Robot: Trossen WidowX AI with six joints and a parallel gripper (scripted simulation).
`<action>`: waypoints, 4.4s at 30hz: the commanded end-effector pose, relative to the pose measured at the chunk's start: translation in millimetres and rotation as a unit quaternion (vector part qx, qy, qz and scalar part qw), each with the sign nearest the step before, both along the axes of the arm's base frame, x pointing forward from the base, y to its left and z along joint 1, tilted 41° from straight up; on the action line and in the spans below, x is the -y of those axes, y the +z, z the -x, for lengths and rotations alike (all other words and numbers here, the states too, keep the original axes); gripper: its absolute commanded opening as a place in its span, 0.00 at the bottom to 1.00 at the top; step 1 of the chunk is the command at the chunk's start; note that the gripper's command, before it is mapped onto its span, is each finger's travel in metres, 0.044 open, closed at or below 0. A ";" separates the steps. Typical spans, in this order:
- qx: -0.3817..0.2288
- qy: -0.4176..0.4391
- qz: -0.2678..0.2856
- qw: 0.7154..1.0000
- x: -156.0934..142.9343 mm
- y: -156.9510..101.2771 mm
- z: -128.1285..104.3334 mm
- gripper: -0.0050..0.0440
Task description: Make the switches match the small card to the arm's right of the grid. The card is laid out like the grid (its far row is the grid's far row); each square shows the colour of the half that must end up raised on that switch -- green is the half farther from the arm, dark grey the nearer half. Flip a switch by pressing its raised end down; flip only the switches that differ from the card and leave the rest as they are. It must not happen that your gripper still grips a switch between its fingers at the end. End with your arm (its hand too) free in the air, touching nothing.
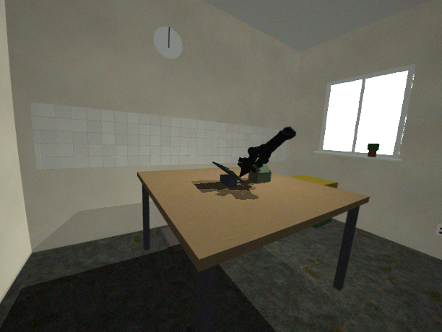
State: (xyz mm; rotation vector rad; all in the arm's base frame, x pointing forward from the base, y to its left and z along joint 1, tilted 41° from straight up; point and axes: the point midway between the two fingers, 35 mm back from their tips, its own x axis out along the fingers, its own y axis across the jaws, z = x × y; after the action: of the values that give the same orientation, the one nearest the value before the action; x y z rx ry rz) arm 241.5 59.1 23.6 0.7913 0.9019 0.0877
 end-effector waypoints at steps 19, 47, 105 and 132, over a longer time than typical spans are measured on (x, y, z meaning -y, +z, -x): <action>-0.002 -0.002 0.001 1.000 -0.6 -2.6 -1.4 0.10; -0.014 0.007 0.000 1.000 29.4 37.1 37.6 0.10; -0.002 -0.002 0.001 1.000 55.8 -48.4 20.7 0.10; -0.002 -0.002 0.001 1.000 55.1 -49.8 19.5 0.10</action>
State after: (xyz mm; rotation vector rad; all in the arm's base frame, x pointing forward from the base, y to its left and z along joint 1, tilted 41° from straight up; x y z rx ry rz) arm 222.4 4.2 -25.1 0.7906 0.9003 0.0874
